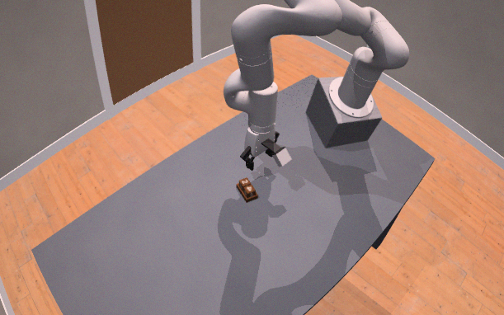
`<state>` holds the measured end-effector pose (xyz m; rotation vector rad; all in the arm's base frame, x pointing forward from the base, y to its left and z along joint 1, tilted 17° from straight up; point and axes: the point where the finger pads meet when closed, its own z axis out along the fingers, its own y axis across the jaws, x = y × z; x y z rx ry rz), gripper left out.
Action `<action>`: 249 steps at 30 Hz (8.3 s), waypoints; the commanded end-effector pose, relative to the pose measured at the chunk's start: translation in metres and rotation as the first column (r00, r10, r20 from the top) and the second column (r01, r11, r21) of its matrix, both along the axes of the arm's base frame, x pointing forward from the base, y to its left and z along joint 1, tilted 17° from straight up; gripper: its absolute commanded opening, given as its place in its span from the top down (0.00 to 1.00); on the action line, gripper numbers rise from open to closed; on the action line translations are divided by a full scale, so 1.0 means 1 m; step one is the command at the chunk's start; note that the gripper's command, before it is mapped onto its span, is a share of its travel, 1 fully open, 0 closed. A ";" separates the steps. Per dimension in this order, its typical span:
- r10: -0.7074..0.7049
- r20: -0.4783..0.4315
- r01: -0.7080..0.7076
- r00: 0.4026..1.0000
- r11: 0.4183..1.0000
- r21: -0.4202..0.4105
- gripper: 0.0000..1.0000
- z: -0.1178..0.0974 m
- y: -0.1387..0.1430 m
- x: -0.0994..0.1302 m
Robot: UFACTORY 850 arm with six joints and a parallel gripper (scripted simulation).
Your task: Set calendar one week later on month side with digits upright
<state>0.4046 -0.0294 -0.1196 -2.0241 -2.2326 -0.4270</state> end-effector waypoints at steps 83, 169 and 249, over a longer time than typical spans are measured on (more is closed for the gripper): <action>0.000 0.001 0.000 1.000 1.000 0.000 0.00 0.013 -0.004 0.000; 0.000 0.001 0.000 1.000 1.000 0.000 0.00 0.006 -0.015 0.168; 0.000 0.001 0.000 1.000 1.000 0.000 0.00 -0.002 -0.013 0.169</action>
